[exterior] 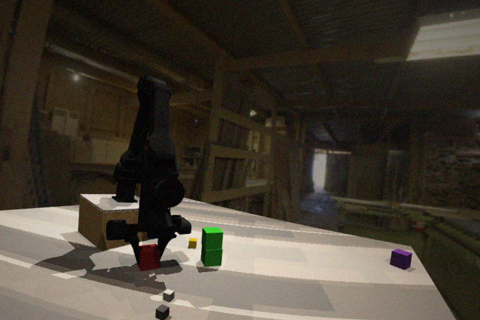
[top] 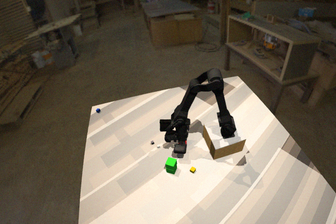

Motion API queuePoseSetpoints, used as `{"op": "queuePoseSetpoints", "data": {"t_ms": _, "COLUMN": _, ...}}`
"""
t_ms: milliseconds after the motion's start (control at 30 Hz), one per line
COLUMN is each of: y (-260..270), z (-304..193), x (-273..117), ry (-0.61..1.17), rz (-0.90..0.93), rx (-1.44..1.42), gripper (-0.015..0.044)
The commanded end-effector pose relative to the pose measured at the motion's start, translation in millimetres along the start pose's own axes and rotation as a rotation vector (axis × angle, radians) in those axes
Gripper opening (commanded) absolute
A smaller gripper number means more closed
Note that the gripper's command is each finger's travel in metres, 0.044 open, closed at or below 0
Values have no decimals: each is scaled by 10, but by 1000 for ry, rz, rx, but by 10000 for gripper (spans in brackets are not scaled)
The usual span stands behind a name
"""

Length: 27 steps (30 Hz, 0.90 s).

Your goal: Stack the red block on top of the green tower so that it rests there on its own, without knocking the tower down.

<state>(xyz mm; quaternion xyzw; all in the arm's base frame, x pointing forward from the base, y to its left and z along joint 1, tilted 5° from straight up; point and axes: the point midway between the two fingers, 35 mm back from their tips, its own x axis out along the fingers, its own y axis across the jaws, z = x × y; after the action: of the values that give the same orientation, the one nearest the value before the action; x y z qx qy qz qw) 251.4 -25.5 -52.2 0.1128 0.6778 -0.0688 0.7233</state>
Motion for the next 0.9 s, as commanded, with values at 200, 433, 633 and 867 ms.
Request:
{"op": "queuePoseSetpoints", "data": {"t_ms": 200, "y": 2, "z": 9, "x": -166, "ry": -2, "rz": 2, "rx": 4, "gripper": 0}}
{"op": "queuePoseSetpoints", "data": {"t_ms": 433, "y": 0, "z": 10, "x": -492, "ry": -2, "rz": 2, "rx": 4, "gripper": 0}}
{"op": "queuePoseSetpoints", "data": {"t_ms": 633, "y": -1, "z": 10, "x": -783, "ry": -2, "rz": 2, "rx": 4, "gripper": 0}}
{"op": "queuePoseSetpoints", "data": {"t_ms": 867, "y": -2, "z": 10, "x": -1106, "ry": -3, "rz": 2, "rx": 4, "gripper": 0}}
